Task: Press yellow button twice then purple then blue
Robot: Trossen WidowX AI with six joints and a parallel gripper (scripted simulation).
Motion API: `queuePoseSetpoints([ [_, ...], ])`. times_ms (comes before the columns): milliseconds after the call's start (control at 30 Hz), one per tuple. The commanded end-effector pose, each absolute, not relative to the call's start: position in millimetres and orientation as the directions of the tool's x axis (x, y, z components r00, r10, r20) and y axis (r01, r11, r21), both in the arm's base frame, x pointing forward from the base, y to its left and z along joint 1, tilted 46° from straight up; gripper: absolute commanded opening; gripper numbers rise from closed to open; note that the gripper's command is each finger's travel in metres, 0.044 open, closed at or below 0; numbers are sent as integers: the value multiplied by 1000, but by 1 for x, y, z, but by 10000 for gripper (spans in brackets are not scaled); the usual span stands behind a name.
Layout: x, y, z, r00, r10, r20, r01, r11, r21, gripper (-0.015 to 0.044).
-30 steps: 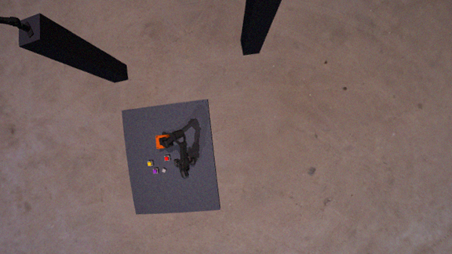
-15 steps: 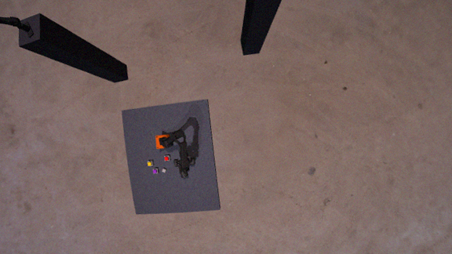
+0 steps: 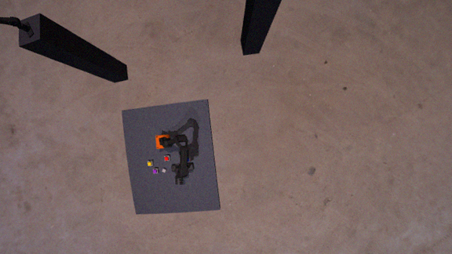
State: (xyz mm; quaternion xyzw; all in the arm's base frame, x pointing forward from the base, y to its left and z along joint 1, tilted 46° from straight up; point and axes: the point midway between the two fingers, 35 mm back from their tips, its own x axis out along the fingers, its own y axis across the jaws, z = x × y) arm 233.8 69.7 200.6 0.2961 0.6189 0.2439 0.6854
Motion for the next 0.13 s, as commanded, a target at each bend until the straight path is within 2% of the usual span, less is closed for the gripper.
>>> queuePoseSetpoints([
  [0,241,56,212,104,708,-698,36,699,714,309],
  [67,241,56,212,104,708,-698,36,699,714,361],
  [100,241,56,212,104,708,-698,36,699,714,361],
])
